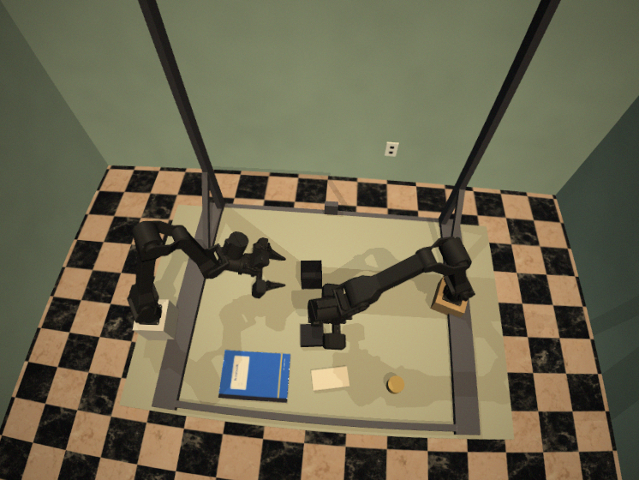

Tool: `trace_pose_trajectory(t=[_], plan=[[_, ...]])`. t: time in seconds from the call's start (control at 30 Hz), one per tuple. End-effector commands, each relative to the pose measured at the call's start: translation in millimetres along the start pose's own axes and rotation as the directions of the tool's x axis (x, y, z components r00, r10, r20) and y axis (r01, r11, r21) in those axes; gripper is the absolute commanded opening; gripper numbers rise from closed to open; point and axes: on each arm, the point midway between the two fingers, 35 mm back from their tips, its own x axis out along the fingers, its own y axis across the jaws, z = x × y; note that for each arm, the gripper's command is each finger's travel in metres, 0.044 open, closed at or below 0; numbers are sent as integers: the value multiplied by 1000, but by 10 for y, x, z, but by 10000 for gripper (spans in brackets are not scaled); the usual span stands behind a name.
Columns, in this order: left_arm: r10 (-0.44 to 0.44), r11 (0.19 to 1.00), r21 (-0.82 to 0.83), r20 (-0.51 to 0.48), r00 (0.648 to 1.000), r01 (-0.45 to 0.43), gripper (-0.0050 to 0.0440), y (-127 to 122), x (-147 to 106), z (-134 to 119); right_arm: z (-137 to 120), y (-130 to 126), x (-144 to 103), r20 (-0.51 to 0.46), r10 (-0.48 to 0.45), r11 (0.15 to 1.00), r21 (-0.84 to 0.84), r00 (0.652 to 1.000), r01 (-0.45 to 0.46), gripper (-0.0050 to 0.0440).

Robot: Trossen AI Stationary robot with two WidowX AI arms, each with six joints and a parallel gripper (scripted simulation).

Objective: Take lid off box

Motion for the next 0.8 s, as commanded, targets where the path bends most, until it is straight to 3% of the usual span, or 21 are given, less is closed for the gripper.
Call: trace_pose_trajectory(t=[0.0, 0.23, 0.43, 0.53, 0.6, 0.77], plan=[[-17, 1000, 21, 104, 994, 15, 403, -160, -304, 23, 310, -111, -198, 63, 7, 1000, 10, 998, -7, 440], [-86, 995, 76, 301, 950, 66, 403, -545, -792, -71, 727, -399, -573, 148, -1, 1000, 6, 989, 0, 440], [-155, 985, 136, 472, 868, 102, 403, -907, -1238, -154, 1067, -617, -860, 217, -5, 1000, 4, 976, 4, 440], [-199, 977, 175, 563, 802, 120, 403, -1126, -1492, -206, 1235, -738, -1005, 248, -8, 1000, 1, 969, 8, 440], [-199, 977, 175, 563, 802, 120, 403, -1126, -1492, -206, 1235, -738, -1005, 248, -8, 1000, 1, 969, 8, 440], [-272, 960, 248, 714, 645, 130, 403, -1521, -1984, -283, 1754, -964, -1388, 365, -10, 1000, 15, 931, 5, 440]])
